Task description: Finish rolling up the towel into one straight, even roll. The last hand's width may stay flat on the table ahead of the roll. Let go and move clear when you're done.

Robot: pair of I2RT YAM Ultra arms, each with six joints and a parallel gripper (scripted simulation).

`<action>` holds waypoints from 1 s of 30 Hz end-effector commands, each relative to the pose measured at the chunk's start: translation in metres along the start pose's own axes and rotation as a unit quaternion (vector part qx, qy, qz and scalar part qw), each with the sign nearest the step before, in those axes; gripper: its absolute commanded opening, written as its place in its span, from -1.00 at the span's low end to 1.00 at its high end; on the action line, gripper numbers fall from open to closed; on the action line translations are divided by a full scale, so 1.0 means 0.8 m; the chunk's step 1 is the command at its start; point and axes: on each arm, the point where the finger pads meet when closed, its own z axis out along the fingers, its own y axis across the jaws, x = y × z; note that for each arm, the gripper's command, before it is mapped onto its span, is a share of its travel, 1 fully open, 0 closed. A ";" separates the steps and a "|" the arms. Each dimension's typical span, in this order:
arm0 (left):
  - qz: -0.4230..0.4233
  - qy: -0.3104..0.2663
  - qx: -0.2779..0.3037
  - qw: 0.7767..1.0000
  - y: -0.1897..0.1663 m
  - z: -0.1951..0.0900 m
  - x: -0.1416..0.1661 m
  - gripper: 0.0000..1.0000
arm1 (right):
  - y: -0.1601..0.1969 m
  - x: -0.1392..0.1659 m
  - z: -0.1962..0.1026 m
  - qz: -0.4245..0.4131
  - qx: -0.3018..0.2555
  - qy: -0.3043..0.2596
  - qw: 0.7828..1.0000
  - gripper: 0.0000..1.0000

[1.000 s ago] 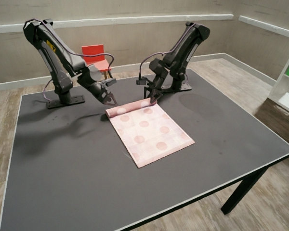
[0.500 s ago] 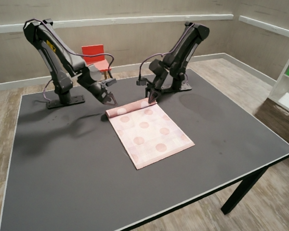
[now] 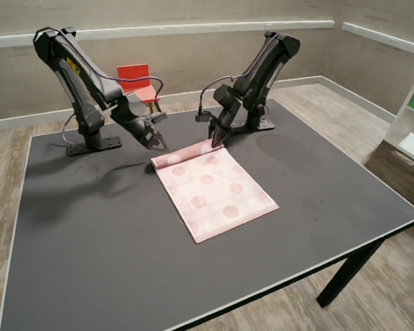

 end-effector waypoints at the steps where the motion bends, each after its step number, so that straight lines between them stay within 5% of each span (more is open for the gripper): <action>1: 0.000 0.001 -0.001 1.000 -0.002 0.001 0.001 -0.56 | -0.011 -0.013 -0.002 -0.014 0.010 -0.011 1.000 0.96; 18: -0.005 0.001 0.005 1.000 -0.002 0.001 0.001 -0.63 | -0.011 -0.012 -0.002 -0.014 0.010 -0.011 1.000 0.96; 30: -0.077 0.001 0.090 0.993 -0.001 -0.001 -0.001 -0.63 | -0.011 -0.008 0.001 -0.014 0.011 -0.011 1.000 0.96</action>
